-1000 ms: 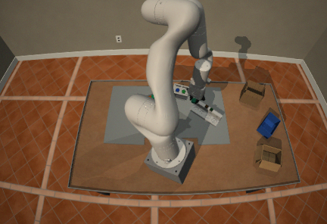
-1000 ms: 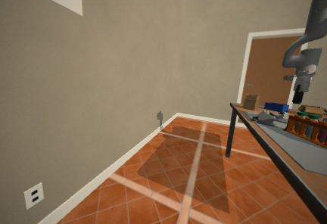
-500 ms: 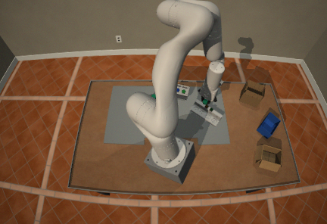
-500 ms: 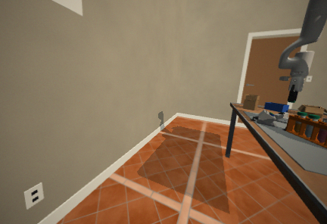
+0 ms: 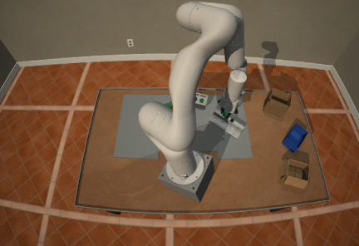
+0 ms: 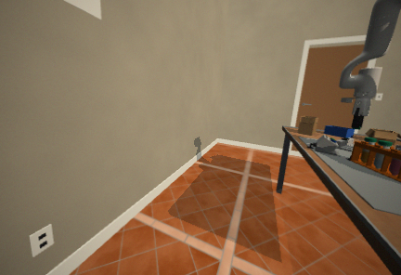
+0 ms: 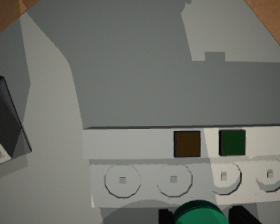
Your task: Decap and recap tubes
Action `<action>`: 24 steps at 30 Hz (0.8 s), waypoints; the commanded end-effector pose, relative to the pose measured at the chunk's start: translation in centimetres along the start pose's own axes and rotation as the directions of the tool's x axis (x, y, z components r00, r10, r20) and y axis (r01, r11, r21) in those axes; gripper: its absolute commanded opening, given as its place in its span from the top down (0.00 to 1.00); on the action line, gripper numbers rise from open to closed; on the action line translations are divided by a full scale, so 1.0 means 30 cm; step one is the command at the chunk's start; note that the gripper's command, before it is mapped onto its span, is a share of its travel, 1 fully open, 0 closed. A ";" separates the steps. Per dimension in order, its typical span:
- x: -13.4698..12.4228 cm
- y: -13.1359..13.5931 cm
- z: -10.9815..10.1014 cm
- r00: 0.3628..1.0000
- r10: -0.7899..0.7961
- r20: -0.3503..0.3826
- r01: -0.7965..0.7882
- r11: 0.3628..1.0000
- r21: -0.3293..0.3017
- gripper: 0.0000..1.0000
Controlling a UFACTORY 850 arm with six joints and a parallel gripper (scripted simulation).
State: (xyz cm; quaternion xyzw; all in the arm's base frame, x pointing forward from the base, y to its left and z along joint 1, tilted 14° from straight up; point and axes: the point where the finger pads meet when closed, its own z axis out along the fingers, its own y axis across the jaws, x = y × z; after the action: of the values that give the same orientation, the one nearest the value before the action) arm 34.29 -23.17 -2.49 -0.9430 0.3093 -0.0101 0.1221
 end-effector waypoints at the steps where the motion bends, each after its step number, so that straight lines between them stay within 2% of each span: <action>1: 0.005 0.000 0.078 1.000 -0.001 -0.008 0.001 1.000 0.002 1.00; 9: 0.006 0.000 0.212 1.000 -0.001 -0.008 0.001 1.000 0.002 1.00; 11: 0.006 0.000 0.212 1.000 -0.001 -0.008 0.001 1.000 0.002 1.00; 19: 0.010 -0.001 0.345 1.000 -0.001 -0.008 0.001 1.000 0.002 1.00; 24: 0.010 -0.001 0.355 1.000 -0.001 -0.008 0.001 1.000 0.002 1.00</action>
State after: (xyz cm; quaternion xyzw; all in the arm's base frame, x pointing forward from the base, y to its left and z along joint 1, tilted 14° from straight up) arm 35.34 -20.95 -12.35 -0.9426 0.3088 -0.0005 0.1270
